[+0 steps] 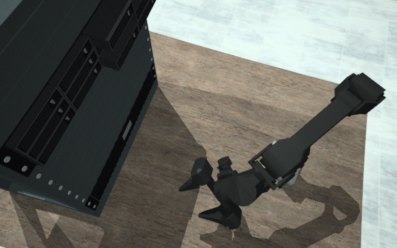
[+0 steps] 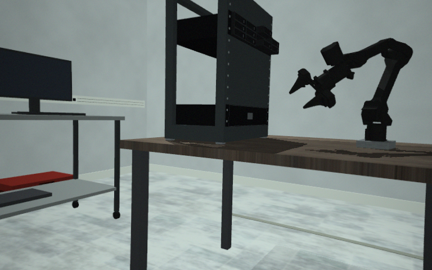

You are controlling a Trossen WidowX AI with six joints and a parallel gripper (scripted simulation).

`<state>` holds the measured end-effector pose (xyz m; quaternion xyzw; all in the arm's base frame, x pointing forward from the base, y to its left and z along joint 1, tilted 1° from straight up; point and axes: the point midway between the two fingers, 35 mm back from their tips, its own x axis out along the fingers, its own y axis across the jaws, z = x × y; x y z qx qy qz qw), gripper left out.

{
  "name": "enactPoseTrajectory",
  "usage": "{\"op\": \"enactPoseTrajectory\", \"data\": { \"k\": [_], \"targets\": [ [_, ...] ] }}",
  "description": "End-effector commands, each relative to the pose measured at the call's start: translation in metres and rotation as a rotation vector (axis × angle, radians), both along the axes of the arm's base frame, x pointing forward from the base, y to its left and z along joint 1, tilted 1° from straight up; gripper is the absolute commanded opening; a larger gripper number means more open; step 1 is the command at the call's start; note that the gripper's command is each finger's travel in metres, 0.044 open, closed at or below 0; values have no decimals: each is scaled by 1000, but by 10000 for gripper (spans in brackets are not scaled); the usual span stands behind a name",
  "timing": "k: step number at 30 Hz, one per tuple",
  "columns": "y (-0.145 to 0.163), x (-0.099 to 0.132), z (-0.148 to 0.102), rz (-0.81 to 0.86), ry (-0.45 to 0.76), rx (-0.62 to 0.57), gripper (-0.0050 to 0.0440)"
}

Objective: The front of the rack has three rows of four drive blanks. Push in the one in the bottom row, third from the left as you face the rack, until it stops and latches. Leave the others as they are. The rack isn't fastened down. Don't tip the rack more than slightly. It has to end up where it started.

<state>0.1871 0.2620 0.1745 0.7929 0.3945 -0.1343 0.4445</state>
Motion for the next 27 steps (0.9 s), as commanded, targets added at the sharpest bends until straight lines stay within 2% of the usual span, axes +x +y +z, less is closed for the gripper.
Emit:
{"op": "enactPoseTrajectory", "data": {
  "k": [1, 12, 14, 21, 27],
  "targets": [
    [-24, 8, 37, -27, -94, -14, 440],
    [-104, 28, 113, -101, -338, -152, 440],
    [-104, 28, 113, -101, -338, -152, 440],
    [-157, 41, 165, -151, -505, -247, 440],
    [-187, 50, 192, -178, -592, -295, 440]
  ]
}}
